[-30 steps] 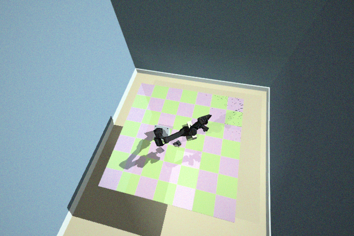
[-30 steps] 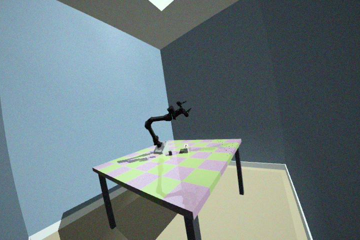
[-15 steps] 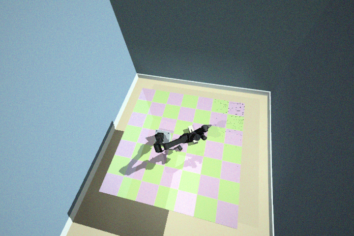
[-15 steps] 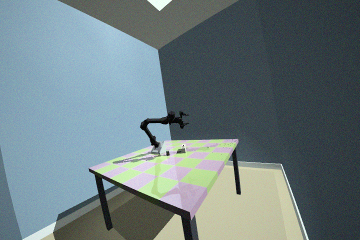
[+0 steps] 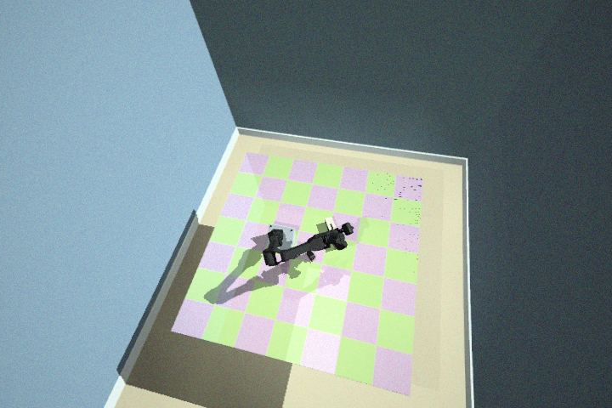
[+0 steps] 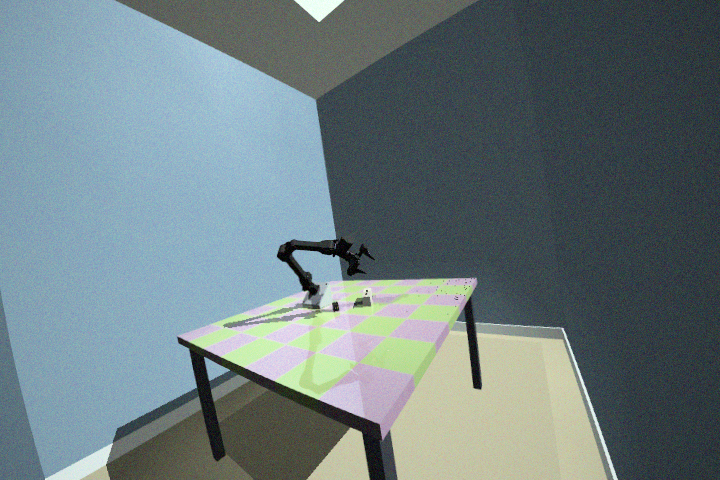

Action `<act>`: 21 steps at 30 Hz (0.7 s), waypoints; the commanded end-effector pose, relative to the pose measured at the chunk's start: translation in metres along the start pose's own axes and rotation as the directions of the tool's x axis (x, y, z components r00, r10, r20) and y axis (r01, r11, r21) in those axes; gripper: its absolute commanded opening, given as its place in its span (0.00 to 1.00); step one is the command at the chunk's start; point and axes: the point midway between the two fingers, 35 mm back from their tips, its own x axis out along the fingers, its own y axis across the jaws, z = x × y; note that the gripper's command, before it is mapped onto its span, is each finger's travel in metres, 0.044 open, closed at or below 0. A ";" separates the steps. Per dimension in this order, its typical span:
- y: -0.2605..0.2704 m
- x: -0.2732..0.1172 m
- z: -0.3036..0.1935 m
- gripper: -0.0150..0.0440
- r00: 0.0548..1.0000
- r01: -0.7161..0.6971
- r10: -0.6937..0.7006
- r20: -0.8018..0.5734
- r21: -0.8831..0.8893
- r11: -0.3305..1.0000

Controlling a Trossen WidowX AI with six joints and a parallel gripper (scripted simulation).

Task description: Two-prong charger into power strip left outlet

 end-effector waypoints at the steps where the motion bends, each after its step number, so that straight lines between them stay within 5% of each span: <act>1: -0.040 -0.001 0.003 1.00 0.989 0.149 -0.148 0.030 -0.023 0.989; 10: -0.124 -0.018 0.005 1.00 0.888 0.457 -0.450 0.089 -0.081 0.886; 21: -0.210 -0.061 0.008 1.00 0.660 0.751 -0.729 0.181 -0.181 0.635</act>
